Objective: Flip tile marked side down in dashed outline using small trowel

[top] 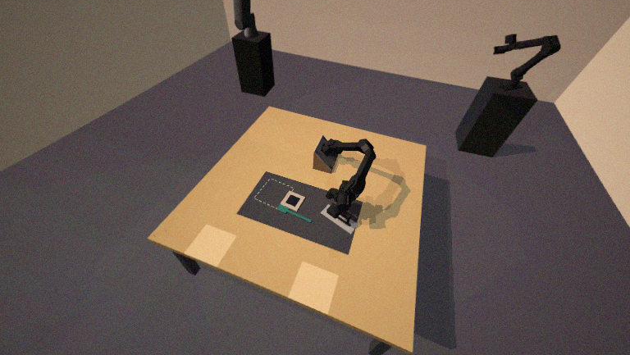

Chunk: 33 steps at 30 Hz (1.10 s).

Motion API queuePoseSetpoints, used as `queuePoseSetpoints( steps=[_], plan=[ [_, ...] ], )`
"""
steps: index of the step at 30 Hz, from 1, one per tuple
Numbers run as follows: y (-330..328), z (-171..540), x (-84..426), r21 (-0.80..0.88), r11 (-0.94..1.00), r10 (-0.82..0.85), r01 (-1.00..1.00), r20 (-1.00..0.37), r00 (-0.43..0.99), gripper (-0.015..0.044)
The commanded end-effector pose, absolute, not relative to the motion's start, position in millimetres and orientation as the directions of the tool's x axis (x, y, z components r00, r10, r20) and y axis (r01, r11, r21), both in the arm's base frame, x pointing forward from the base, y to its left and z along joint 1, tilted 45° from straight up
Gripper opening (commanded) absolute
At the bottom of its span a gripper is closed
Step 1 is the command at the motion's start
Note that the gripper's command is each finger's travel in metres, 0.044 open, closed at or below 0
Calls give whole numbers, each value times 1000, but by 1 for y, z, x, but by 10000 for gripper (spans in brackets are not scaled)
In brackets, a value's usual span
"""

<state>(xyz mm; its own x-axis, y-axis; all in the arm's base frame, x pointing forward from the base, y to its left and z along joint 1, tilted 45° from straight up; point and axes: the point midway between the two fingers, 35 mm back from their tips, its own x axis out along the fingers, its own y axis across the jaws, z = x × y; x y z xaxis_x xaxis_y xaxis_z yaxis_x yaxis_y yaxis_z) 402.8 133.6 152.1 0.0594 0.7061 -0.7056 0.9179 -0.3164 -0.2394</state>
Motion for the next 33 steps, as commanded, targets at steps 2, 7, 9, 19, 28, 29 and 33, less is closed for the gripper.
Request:
queuePoseSetpoints(
  steps=[2, 7, 9, 19, 28, 29, 33],
  plan=[
    [135, 152, 402, -247, -316, 708, 916, -704, 54, 270],
    [119, 167, 400, -252, -321, 708, 913, -704, 54, 270],
    [106, 181, 397, -258, -326, 709, 910, -703, 54, 270],
    [95, 190, 398, -248, -339, 704, 908, -706, 70, 300],
    [97, 186, 396, -71, -223, 666, 972, -740, 98, 300],
    [98, 185, 395, -44, -203, 660, 978, -744, 103, 300],
    [98, 182, 394, 62, -121, 635, 991, -762, 125, 300]
  ],
)
